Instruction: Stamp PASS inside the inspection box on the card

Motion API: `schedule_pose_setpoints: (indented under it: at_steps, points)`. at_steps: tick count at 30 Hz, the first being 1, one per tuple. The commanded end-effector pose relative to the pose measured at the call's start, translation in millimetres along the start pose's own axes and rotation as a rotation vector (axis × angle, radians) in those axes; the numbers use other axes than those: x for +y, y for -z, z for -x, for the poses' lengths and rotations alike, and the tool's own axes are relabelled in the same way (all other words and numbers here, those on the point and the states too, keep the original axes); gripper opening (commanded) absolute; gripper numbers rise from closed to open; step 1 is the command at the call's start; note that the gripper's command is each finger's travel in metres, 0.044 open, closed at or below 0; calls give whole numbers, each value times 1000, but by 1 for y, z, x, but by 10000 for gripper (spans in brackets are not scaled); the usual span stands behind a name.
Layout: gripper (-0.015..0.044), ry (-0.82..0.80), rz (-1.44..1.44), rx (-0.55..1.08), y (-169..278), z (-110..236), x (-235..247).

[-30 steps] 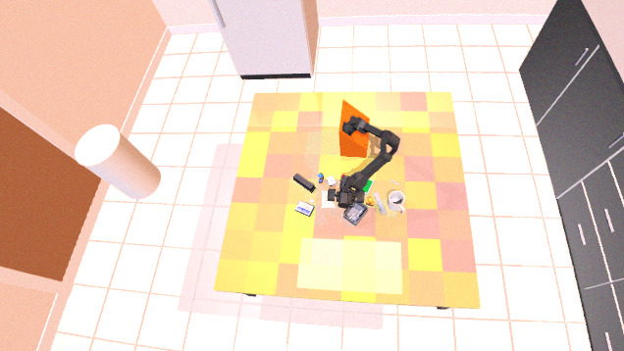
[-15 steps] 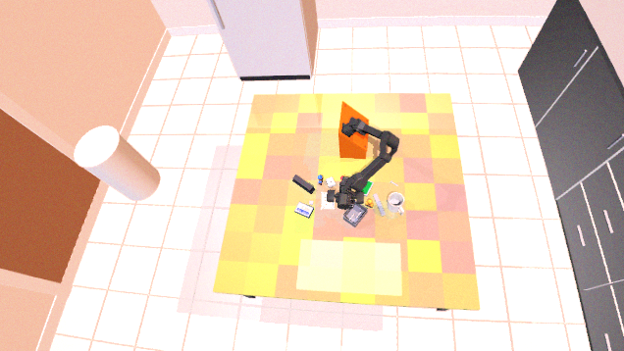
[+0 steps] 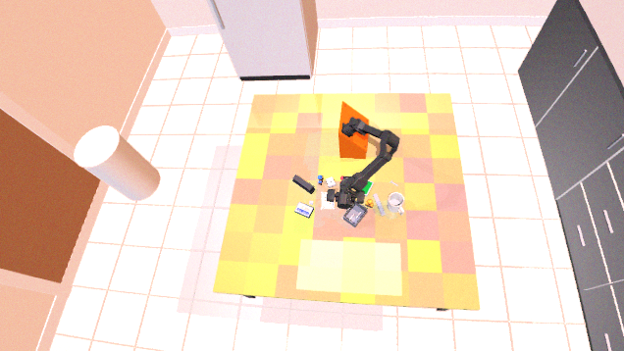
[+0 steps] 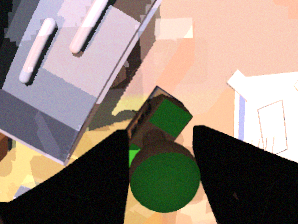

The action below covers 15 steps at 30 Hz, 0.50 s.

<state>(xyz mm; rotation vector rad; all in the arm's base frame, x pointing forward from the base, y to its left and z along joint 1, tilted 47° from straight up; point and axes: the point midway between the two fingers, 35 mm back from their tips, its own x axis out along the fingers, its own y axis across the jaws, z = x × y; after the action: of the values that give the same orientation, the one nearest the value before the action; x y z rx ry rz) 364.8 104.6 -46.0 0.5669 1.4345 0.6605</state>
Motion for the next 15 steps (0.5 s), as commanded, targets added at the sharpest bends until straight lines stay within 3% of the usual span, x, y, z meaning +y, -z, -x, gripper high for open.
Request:
schedule_pose_setpoints:
  at_steps: [1, 15]
  points:
    - [0, 6, 3, 2, 0, 2, 0]
    - [0, 13, 4, 6, 0, 9, 0]
